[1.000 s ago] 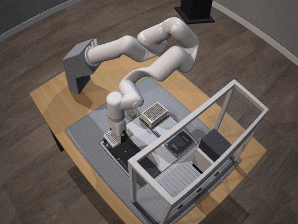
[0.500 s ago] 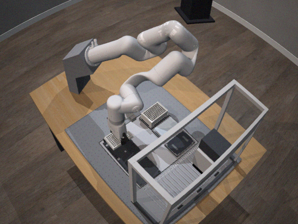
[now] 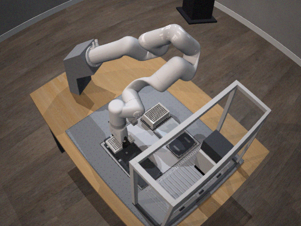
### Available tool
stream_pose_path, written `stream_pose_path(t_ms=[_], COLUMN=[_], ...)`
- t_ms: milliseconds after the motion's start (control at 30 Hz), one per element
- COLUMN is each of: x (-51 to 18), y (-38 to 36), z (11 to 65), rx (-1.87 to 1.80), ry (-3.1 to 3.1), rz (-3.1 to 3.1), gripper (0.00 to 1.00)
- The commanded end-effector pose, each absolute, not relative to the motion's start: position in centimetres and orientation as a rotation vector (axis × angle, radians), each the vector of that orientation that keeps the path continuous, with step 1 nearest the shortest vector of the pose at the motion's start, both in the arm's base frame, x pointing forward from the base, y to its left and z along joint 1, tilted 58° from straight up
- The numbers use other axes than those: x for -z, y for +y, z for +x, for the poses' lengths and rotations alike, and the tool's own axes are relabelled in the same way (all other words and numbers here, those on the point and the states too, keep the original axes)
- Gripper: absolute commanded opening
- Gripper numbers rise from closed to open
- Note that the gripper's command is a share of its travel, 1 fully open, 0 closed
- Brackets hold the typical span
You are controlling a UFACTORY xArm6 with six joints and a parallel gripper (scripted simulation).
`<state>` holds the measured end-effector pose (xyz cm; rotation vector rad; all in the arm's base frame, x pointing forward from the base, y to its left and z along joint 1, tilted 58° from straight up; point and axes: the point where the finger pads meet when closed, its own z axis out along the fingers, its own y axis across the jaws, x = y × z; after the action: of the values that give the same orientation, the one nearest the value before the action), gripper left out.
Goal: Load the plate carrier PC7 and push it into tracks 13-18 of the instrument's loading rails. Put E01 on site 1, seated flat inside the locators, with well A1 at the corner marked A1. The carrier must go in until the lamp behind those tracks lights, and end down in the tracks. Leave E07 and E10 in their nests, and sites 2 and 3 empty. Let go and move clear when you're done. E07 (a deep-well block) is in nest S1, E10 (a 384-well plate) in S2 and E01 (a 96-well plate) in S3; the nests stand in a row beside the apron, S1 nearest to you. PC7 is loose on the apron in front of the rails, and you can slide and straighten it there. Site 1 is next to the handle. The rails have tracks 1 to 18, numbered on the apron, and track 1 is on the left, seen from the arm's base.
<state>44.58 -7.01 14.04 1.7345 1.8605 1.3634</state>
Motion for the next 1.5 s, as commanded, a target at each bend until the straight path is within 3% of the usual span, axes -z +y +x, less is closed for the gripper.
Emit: stream_pose_path(t_ms=[0,1467], x=[-13.9,-12.3], y=[-6.9,-5.6], z=[44.9,47.1], rx=[-1.362,-1.363], ry=[1.859,1.859], rz=[1.734,1.734], gripper=[0.0,0.0])
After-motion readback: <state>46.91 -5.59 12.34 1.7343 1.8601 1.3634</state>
